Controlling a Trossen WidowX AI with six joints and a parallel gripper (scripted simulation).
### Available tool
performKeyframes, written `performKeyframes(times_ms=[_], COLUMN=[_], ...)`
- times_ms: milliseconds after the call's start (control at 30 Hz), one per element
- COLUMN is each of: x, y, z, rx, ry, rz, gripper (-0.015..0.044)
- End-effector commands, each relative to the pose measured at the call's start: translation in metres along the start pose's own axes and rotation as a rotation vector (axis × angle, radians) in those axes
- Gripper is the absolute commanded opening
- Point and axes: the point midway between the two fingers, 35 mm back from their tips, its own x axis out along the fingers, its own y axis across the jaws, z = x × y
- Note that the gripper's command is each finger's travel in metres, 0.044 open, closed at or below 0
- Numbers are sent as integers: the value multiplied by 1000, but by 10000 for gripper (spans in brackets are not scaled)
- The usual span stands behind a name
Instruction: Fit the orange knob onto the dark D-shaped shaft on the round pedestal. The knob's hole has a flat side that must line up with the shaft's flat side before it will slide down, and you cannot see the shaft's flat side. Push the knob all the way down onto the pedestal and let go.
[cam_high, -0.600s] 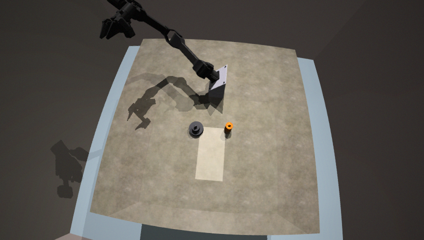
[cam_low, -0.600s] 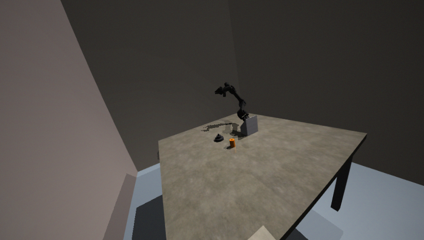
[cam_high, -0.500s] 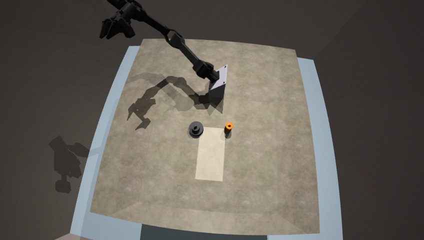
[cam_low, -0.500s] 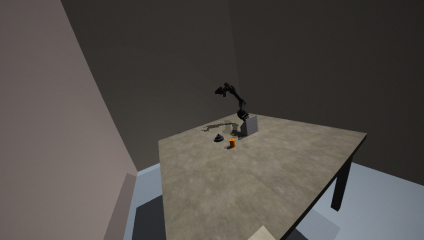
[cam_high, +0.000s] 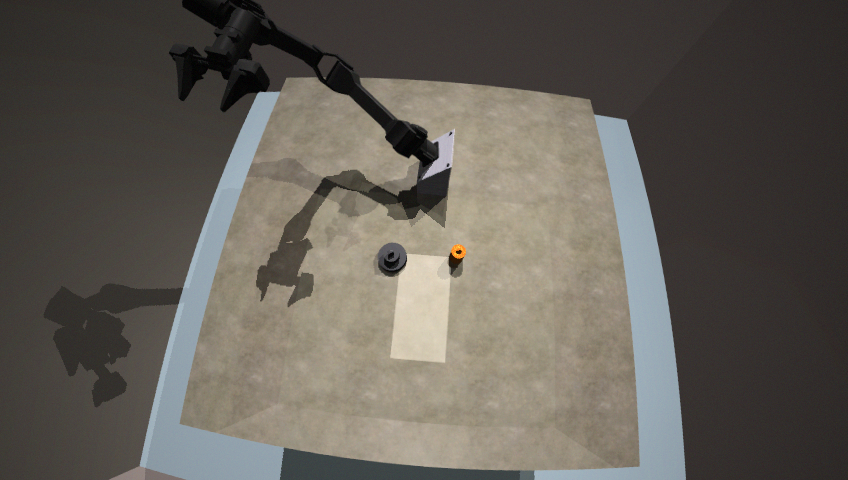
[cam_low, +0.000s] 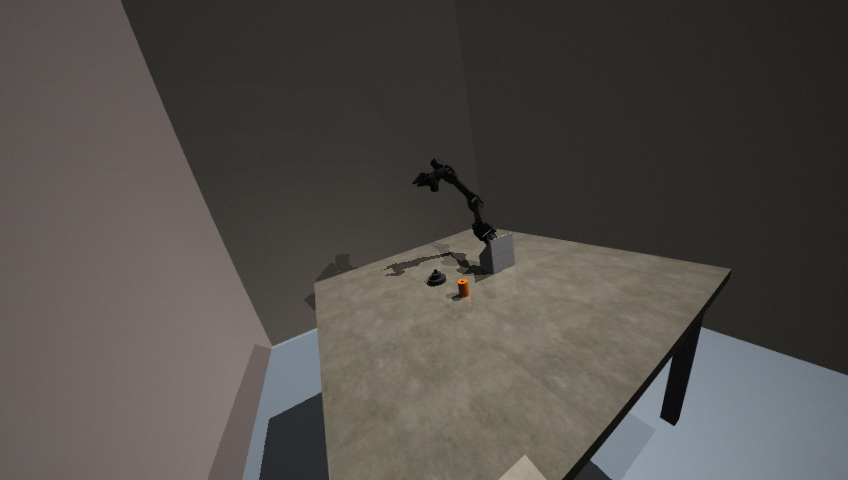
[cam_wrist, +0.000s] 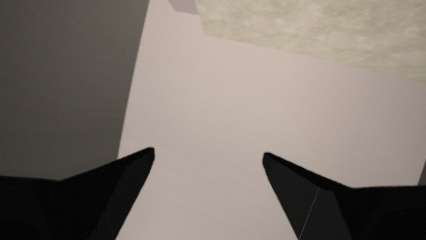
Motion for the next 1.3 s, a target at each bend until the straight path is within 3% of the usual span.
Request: performKeyframes(times_ms=[0,433,733,1000,1267], x=[37,122,161,159,121], y=[-43,-189,-329,-452,-545], z=[-23,-41,-12,48,138], rx=[-193,-817,-1367,-1845,-2314], ry=[-30,-81,-58,56,286], rz=[-101,-463,-820,-1221,-1721], gripper=[440,440,440,440,440])
